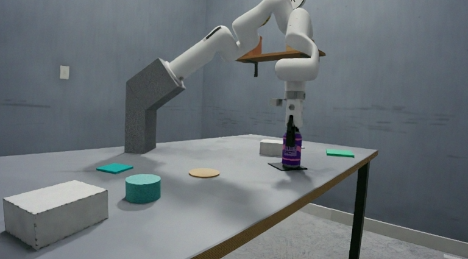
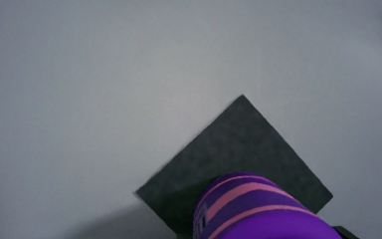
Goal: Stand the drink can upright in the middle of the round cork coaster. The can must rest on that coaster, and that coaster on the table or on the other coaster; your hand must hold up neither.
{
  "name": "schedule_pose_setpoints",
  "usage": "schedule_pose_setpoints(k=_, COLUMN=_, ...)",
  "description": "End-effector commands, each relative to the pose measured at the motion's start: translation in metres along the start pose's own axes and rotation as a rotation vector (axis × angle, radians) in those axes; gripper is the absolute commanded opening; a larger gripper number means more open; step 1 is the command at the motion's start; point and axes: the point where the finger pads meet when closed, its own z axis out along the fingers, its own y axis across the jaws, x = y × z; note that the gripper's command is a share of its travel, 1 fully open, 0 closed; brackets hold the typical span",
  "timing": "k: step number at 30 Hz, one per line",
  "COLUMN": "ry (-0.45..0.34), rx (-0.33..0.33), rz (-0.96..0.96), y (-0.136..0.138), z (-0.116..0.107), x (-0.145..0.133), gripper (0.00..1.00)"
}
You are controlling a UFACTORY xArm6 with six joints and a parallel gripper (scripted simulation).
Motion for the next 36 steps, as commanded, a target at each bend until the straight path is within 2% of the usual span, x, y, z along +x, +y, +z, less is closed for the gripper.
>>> schedule_pose_setpoints(k=1, ry=-0.003, rx=0.0, rz=-0.001, y=0.0, z=-0.004, x=-0.001, gripper=0.0)
schedule_pose_setpoints(k=4, ry=-0.003, rx=-0.001, rz=-0.001, y=0.0, z=-0.007, x=-0.001, gripper=0.0)
schedule_pose_setpoints(k=7, ry=-0.004, rx=-0.002, rz=-0.001, y=0.0, z=-0.018, x=-0.001, gripper=0.0)
schedule_pose_setpoints(k=19, ry=-0.005, rx=-0.002, rz=-0.001, y=0.0, z=-0.087, x=0.0, gripper=0.0)
schedule_pose_setpoints(k=26, ry=-0.003, rx=0.0, rz=-0.001, y=0.0, z=-0.099, x=0.001, gripper=0.0)
schedule_pose_setpoints(k=36, ry=-0.002, rx=0.0, rz=-0.001, y=-0.001, z=-0.099, x=0.002, gripper=0.0)
